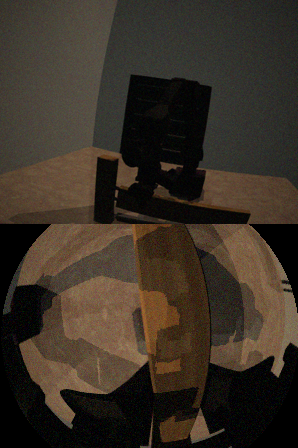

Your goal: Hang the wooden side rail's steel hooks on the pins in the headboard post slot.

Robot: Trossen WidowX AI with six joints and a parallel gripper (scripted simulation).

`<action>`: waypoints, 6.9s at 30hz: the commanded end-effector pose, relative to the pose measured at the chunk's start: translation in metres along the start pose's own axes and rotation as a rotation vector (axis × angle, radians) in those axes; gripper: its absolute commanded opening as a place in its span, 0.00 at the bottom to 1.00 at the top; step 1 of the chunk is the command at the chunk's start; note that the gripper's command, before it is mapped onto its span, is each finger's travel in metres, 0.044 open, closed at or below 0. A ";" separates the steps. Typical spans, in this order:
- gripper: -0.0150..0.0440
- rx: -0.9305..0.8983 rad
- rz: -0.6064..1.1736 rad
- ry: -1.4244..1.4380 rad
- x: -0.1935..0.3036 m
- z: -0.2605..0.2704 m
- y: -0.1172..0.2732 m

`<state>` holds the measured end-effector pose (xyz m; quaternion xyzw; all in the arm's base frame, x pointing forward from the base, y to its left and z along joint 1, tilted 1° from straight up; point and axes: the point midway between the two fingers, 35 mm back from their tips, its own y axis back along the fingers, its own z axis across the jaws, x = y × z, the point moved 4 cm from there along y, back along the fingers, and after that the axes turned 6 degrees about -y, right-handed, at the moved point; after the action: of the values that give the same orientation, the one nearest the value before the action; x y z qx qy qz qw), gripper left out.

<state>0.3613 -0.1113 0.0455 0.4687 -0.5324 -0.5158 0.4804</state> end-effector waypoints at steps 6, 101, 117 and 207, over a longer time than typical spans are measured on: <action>0.25 0.025 0.001 0.005 0.002 -0.005 0.009; 0.25 0.024 0.002 0.005 0.011 -0.003 0.010; 0.25 0.025 0.003 0.005 0.013 -0.004 0.010; 0.25 0.024 0.003 0.005 0.018 -0.002 -0.003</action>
<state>0.3607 -0.1282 0.0433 0.4773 -0.5350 -0.5092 0.4760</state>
